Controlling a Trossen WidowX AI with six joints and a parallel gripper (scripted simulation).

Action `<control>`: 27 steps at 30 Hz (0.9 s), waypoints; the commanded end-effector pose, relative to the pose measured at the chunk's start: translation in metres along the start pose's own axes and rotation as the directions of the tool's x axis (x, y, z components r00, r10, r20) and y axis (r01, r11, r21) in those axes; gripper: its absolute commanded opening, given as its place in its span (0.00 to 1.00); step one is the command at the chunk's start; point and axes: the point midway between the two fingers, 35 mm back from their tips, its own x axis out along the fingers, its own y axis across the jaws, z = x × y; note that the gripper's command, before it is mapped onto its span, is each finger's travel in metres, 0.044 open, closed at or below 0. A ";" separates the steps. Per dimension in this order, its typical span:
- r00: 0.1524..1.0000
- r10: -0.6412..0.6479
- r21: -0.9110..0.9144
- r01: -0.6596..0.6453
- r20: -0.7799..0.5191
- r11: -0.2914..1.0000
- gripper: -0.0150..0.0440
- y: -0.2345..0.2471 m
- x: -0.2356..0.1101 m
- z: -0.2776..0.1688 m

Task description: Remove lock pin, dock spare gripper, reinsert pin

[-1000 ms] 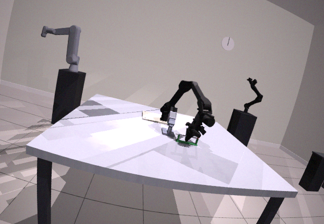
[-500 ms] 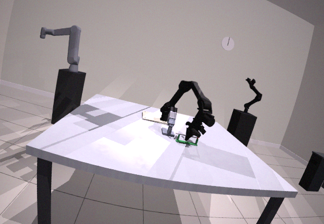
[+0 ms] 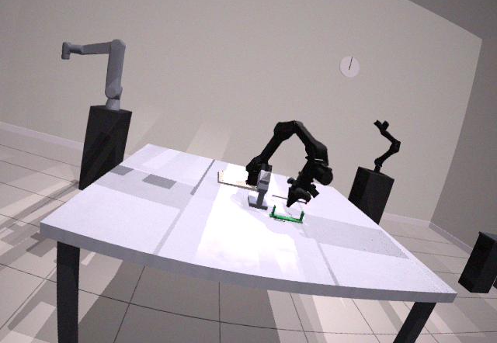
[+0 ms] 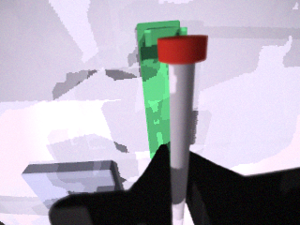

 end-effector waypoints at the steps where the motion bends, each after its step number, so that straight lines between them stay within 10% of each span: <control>1: 1.000 -0.016 0.002 0.016 0.004 1.000 0.25 -0.002 -0.014 -0.003; 27: 1.000 0.005 0.021 -0.005 0.012 1.000 0.25 0.011 -0.025 -0.004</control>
